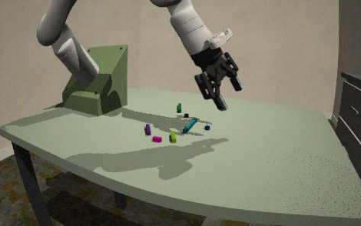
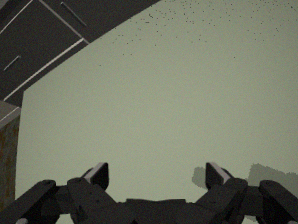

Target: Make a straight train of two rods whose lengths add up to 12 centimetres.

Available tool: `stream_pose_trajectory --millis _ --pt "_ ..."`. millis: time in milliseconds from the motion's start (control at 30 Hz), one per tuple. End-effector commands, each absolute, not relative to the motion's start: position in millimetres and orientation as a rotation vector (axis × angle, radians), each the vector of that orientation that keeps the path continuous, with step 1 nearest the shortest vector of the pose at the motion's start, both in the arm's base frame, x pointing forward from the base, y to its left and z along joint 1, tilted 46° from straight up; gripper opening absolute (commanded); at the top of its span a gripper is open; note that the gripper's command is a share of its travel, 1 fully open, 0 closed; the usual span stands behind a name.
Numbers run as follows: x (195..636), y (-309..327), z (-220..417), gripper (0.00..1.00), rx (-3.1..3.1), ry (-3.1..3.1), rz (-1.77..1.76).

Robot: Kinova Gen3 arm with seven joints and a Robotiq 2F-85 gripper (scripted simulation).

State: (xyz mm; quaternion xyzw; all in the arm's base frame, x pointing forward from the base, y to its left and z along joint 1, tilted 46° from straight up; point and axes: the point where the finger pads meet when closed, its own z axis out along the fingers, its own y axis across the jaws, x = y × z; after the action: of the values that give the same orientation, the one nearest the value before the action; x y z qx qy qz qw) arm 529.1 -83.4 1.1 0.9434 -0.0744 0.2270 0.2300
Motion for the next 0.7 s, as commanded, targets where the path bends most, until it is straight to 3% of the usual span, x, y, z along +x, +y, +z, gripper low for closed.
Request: stream_pose_trajectory --millis 0,233,667 --pt "485.8 -83.5 -7.1 1.00 2.559 -0.106 0.463" --pt "397.3 -105.0 0.5 1.00 2.456 -0.042 0.159" --pt "323.5 -120.3 22.8 1.00 2.351 -0.007 -0.079"
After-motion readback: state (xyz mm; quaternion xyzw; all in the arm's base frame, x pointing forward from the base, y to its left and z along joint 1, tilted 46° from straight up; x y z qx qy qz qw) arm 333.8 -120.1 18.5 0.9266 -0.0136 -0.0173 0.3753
